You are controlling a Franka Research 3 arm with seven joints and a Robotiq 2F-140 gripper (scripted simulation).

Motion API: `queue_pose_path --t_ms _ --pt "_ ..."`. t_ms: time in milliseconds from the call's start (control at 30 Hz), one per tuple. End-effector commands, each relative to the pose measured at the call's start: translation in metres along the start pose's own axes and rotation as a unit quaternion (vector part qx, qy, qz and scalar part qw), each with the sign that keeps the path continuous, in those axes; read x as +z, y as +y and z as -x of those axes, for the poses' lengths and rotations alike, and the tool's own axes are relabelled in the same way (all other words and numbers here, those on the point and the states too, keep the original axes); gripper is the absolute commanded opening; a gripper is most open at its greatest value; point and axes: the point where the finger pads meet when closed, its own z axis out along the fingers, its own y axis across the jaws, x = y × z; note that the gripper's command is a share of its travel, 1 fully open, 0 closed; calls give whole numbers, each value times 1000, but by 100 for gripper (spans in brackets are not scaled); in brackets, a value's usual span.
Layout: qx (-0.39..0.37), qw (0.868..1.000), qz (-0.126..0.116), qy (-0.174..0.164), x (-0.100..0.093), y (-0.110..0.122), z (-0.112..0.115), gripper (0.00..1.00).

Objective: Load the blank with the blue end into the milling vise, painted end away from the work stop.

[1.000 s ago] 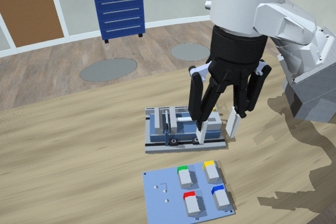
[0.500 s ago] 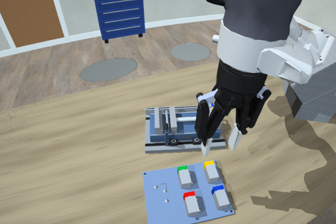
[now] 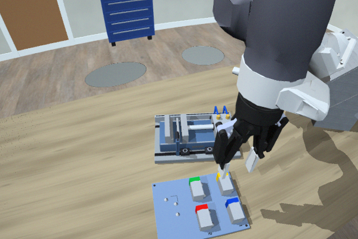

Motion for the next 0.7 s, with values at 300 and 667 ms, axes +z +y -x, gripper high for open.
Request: queue_pose_path --t_ms 300,667 --pt "11 1000 4 13 22 -4 -14 40" --pt "16 1000 5 16 54 -12 -25 40"
